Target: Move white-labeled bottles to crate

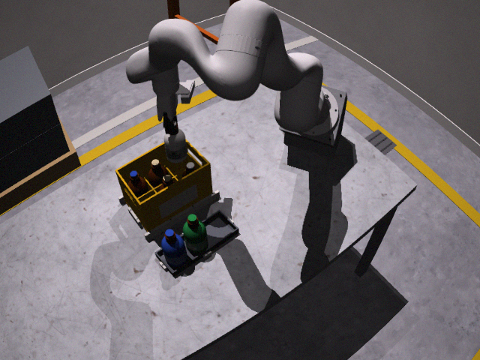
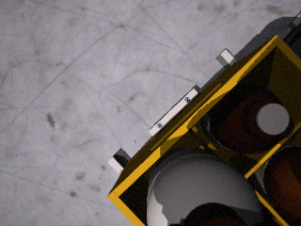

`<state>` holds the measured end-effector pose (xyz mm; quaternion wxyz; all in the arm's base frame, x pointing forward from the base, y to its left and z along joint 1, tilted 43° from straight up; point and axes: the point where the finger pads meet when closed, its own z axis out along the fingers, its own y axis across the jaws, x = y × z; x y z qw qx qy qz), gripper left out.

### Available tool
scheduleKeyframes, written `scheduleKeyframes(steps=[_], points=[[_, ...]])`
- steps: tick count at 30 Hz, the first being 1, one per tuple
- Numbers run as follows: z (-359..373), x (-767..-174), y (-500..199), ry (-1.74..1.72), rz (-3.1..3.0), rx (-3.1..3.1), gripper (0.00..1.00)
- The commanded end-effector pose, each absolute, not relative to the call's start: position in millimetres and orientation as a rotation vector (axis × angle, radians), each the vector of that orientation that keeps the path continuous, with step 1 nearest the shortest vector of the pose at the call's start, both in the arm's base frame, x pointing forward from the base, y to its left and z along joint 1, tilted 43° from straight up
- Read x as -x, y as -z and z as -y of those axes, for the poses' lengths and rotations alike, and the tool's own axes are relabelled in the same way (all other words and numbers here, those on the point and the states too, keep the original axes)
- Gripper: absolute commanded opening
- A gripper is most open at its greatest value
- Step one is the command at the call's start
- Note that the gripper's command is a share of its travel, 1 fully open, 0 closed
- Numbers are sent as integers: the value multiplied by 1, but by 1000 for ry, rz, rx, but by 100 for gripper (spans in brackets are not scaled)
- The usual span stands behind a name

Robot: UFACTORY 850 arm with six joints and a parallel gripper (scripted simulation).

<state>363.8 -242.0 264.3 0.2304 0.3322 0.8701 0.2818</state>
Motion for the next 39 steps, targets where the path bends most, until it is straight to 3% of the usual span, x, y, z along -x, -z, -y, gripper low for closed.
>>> scheduleKeyframes(steps=[1, 39], points=[[241, -367, -262, -774, -2392, -913, 0], [228, -390, -232, -774, -2392, -913, 0]])
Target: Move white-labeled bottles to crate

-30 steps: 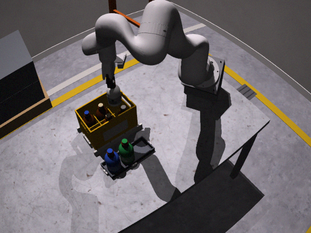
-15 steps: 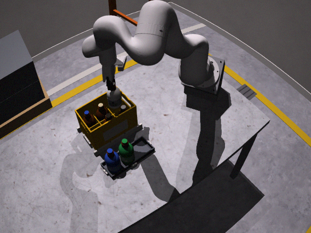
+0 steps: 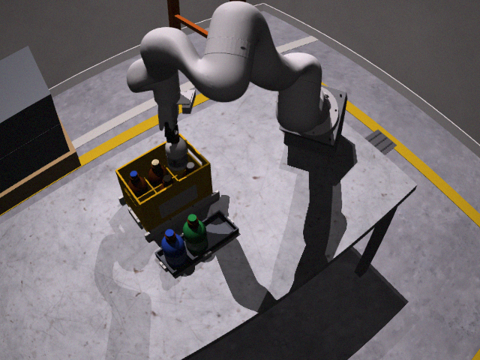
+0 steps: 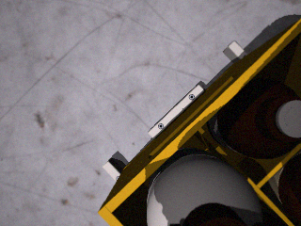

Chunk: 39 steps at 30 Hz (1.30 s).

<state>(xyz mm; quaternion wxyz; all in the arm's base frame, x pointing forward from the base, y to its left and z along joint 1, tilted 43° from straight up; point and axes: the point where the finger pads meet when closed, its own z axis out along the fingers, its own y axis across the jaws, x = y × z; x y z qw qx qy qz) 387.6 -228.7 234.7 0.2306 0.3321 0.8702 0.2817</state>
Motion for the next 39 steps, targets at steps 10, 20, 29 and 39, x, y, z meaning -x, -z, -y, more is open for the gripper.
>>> scheduleKeyframes(steps=[10, 20, 29, 39], points=[[224, -396, -225, -774, -2392, -913, 0], [221, -401, -218, -774, -2392, -913, 0], [219, -405, -213, -774, -2392, -913, 0], [216, -410, -207, -774, -2392, -913, 0]])
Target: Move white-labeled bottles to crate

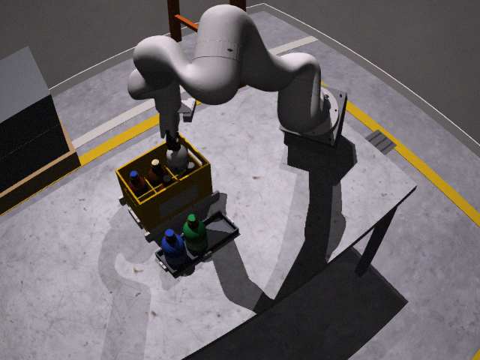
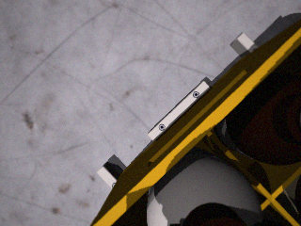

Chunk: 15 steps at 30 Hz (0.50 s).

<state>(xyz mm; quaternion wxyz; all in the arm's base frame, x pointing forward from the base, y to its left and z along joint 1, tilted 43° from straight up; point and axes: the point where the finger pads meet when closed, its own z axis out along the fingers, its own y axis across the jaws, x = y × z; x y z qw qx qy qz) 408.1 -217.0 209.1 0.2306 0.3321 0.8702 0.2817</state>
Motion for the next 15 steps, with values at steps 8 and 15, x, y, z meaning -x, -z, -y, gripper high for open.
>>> scheduleKeyframes(steps=[8, 15], points=[[215, -413, -204, -774, -2392, -913, 0], [214, -415, -201, -774, -2392, -913, 0]])
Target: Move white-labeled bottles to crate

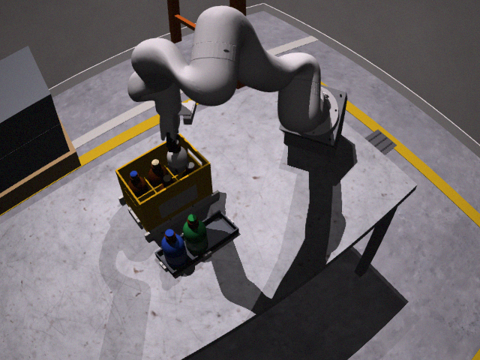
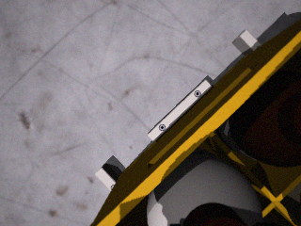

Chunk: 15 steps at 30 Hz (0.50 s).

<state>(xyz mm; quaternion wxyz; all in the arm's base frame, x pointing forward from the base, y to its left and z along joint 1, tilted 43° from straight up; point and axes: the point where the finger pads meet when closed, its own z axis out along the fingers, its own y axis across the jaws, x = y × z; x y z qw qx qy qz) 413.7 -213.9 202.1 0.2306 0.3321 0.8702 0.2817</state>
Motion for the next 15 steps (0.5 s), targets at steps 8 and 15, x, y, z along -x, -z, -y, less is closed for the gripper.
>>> scheduleKeyframes(steps=[8, 15], points=[[212, -417, -198, -774, -2392, -913, 0], [211, -419, -196, -774, -2392, -913, 0]])
